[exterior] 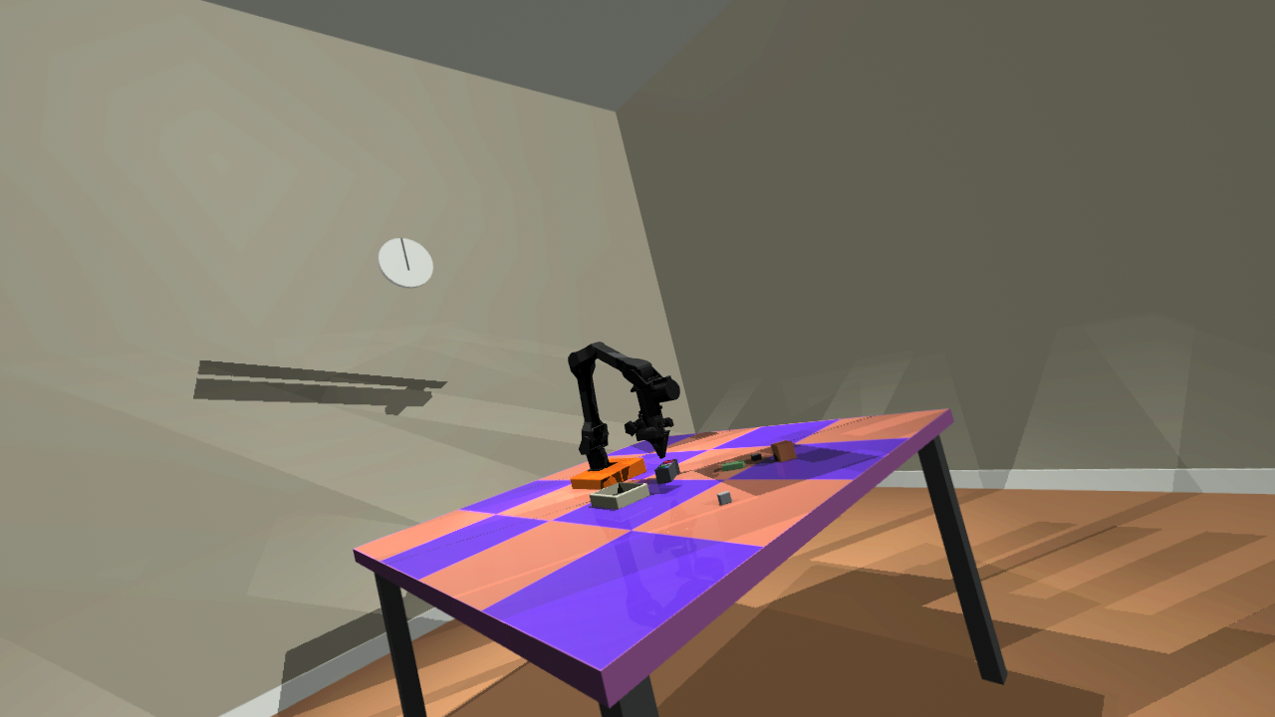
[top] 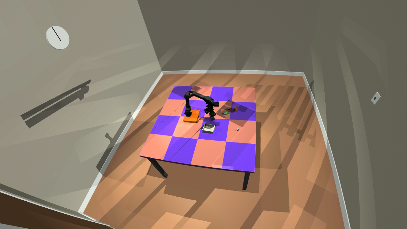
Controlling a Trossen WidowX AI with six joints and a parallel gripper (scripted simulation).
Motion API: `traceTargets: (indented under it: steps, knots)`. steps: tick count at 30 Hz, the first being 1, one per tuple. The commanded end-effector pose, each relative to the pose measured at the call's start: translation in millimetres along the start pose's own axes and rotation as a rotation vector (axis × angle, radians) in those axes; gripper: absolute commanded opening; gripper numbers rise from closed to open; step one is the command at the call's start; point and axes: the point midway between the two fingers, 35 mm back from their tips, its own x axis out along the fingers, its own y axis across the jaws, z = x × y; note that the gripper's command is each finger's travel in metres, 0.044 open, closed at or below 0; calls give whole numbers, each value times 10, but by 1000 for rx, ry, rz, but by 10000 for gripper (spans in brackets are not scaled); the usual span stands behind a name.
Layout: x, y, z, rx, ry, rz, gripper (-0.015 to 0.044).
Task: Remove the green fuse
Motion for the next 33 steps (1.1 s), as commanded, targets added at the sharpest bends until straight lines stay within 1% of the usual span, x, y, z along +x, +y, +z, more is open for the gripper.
traceTargets:
  steps: [1, 15, 33]
  knots:
    - [40, 4, 4, 2, -1, 4, 65]
    - [175, -2, 8, 2, -1, 4, 65]
    - [212, -2, 8, 2, -2, 4, 65]
